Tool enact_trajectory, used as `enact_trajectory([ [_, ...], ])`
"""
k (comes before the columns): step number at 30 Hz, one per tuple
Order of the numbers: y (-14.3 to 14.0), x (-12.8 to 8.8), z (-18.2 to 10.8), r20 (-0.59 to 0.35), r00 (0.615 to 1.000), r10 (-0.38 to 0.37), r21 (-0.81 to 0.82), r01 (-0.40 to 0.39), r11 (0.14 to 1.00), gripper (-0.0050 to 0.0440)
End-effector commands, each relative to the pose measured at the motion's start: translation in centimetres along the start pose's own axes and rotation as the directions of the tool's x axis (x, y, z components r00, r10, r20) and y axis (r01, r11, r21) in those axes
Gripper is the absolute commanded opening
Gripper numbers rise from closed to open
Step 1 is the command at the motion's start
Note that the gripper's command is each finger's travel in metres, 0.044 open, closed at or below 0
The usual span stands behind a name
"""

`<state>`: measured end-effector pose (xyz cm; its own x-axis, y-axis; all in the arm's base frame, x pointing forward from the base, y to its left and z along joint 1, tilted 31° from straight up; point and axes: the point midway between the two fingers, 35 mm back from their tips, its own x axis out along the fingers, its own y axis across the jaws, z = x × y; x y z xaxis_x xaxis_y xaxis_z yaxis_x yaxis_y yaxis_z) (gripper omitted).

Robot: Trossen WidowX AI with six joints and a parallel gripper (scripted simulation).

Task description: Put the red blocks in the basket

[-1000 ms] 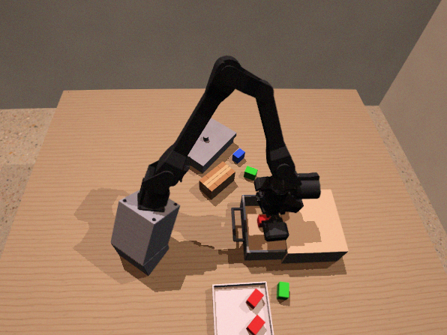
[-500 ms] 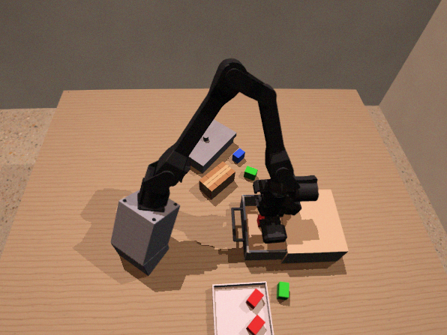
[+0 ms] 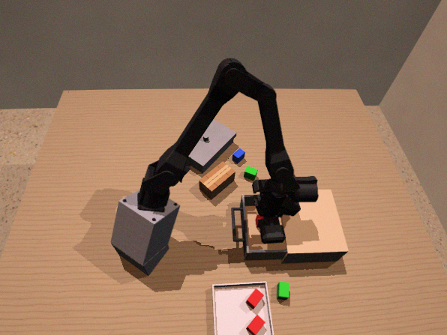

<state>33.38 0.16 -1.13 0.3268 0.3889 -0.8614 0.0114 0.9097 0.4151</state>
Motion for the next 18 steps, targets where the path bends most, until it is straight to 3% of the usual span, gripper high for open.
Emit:
enact_trajectory([
  [1, 0.0, -1.3, 0.4, 0.018, 1.000, -0.001, -0.008, 0.001, 1.000, 0.0000],
  [12, 0.0, -1.7, 0.4, 0.018, 1.000, -0.001, -0.008, 0.001, 1.000, 0.0000],
  [18, 0.1, -5.7, 0.3, 0.018, 1.000, -0.001, -0.008, 0.001, 1.000, 0.0000],
])
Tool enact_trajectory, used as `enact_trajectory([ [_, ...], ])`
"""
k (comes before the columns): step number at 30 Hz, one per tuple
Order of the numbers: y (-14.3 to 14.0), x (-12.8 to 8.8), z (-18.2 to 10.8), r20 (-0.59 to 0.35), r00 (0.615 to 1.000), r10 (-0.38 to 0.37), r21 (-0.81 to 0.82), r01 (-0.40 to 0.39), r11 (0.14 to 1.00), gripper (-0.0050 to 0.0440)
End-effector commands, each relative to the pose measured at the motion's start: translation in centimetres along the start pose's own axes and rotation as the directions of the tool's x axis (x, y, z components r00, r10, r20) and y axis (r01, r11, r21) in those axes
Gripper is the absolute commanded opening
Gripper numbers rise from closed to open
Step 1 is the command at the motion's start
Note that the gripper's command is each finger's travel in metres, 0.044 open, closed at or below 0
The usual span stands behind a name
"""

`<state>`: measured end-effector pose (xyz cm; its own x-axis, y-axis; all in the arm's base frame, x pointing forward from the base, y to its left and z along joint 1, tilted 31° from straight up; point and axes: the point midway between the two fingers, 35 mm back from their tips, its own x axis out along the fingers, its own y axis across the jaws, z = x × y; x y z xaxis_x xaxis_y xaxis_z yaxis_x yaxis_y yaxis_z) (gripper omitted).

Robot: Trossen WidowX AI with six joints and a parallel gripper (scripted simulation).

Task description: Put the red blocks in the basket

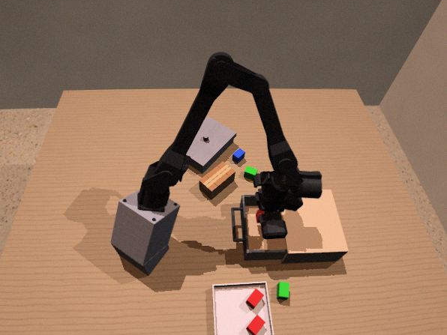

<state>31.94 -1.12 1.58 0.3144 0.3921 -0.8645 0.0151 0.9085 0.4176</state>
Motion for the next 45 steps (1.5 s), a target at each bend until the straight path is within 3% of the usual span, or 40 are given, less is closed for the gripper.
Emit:
enact_trajectory([
  [1, 0.1, -3.1, 0.6, 0.031, 1.000, -0.003, -0.012, 0.003, 1.000, 0.0000],
  [8, 0.1, -7.8, 0.5, 0.031, 1.000, -0.003, -0.012, 0.003, 1.000, 0.0000],
  [23, 0.1, -8.0, 0.5, 0.031, 1.000, -0.003, -0.012, 0.003, 1.000, 0.0000],
  [25, -1.7, -8.0, -0.1, 0.031, 1.000, -0.003, 0.121, -0.001, 0.993, 0.0000],
  [28, -2.7, -8.0, -0.3, 0.031, 1.000, -0.003, 0.187, -0.003, 0.982, 0.0000],
  [33, -7.2, -8.0, -1.4, 0.031, 1.000, -0.003, 0.498, -0.013, 0.867, 0.0000],
  [38, -10.6, -8.0, -2.9, 0.031, 1.000, -0.003, 0.754, -0.022, 0.657, 0.0000],
  [42, -13.1, -7.9, -4.5, 0.031, 1.000, -0.003, 0.900, -0.027, 0.435, 0.0000],
  [44, -13.1, -7.9, -4.5, 0.031, 1.000, -0.003, 0.900, -0.027, 0.435, 0.0000],
  [45, -13.7, -7.9, -4.8, 0.031, 1.000, -0.003, 0.927, -0.028, 0.374, 0.0000],
])
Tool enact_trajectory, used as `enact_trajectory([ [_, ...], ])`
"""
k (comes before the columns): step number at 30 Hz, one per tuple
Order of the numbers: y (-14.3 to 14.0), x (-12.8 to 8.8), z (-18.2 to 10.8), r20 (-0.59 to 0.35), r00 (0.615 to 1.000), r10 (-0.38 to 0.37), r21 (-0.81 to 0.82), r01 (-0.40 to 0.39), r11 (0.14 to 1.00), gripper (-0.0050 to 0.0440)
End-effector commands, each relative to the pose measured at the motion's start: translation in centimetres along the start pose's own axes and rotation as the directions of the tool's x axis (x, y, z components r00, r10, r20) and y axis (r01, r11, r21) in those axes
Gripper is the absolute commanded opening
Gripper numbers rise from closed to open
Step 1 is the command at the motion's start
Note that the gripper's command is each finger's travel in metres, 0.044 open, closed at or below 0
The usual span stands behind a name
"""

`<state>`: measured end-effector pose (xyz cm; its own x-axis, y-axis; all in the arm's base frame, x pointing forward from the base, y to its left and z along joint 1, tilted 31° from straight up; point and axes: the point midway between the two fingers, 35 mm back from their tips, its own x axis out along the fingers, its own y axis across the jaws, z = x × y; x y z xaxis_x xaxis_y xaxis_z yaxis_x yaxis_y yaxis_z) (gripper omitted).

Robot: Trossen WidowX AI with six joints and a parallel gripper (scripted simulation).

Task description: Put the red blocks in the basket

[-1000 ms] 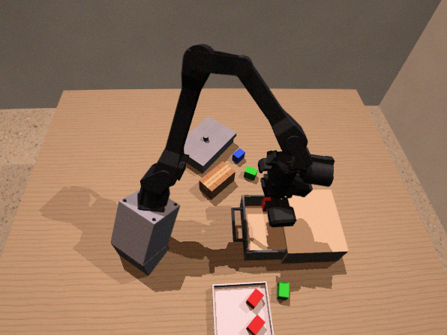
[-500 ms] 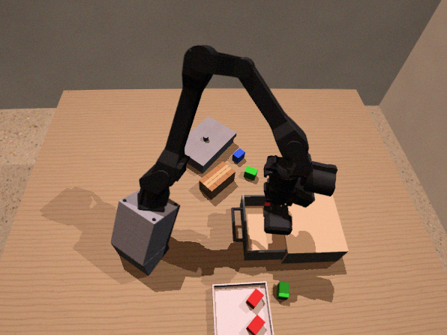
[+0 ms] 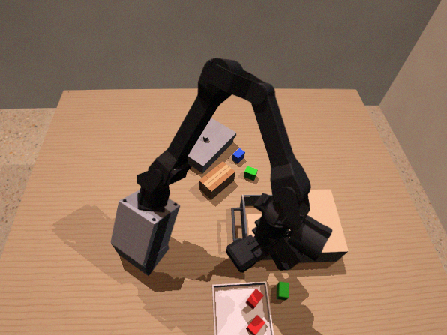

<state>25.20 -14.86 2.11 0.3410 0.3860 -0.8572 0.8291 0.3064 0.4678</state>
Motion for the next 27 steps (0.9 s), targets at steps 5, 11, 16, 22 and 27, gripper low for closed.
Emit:
enact_trajectory([
  [5, -4.5, 0.1, 2.2, 0.002, 1.000, 0.002, 0.442, -0.003, 0.897, 0.0000],
  [11, -7.9, 0.1, 3.1, 0.002, 1.000, 0.002, 0.756, -0.003, 0.654, 0.0000],
  [16, -9.9, 0.1, 3.4, 0.002, 1.000, 0.002, 0.871, -0.003, 0.491, 0.0000],
  [22, -11.3, 0.1, 3.6, 0.002, 1.000, 0.002, 0.967, -0.002, 0.256, 0.0000],
  [27, -11.3, 2.7, 3.6, 0.002, 1.000, 0.002, 0.967, -0.002, 0.256, 0.0000],
])
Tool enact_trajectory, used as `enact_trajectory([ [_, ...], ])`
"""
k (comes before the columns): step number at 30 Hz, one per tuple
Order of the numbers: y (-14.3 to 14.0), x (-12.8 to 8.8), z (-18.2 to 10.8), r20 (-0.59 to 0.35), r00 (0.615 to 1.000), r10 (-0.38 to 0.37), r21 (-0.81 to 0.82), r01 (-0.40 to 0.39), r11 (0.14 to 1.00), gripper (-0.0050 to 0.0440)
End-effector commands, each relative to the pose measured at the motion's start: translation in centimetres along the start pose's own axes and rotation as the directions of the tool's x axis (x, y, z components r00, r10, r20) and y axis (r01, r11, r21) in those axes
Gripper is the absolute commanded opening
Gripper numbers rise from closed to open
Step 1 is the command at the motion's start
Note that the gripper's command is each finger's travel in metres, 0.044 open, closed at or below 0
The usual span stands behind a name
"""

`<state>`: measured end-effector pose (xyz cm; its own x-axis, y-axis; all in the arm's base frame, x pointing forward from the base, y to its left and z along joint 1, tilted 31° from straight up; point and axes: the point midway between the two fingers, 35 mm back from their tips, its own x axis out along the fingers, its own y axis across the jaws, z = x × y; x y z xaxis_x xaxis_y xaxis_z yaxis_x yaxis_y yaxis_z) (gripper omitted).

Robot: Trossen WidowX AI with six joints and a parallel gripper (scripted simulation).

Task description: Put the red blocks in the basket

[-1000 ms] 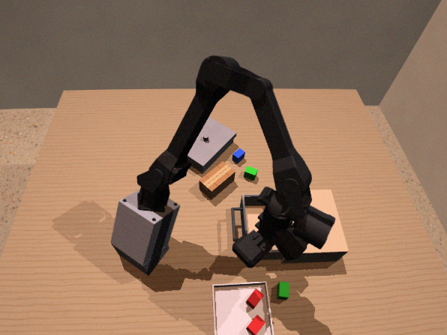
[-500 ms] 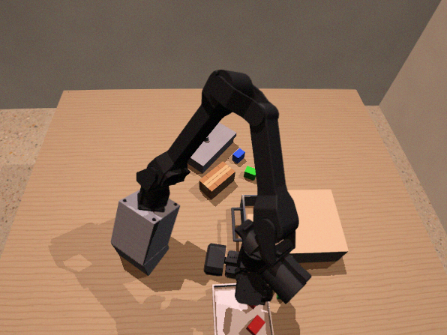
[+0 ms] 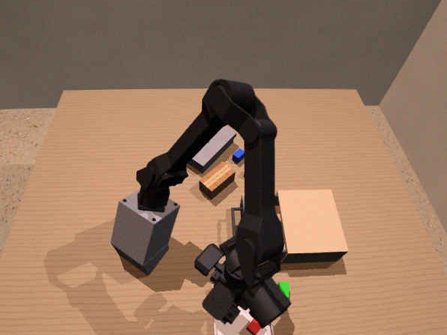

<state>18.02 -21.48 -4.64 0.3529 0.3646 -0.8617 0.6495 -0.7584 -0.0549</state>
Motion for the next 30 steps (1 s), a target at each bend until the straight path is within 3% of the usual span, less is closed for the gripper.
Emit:
enact_trajectory([
  [1, -0.6, 2.6, 0.0, -0.008, 1.000, -0.022, 0.026, 0.022, 0.999, 0.0000],
  [10, -0.7, 7.3, 0.0, -0.008, 1.000, -0.022, 0.026, 0.022, 0.999, 0.0000],
  [30, -0.7, 9.8, 0.0, -0.008, 1.000, -0.022, 0.026, 0.022, 0.999, 0.0000],
])
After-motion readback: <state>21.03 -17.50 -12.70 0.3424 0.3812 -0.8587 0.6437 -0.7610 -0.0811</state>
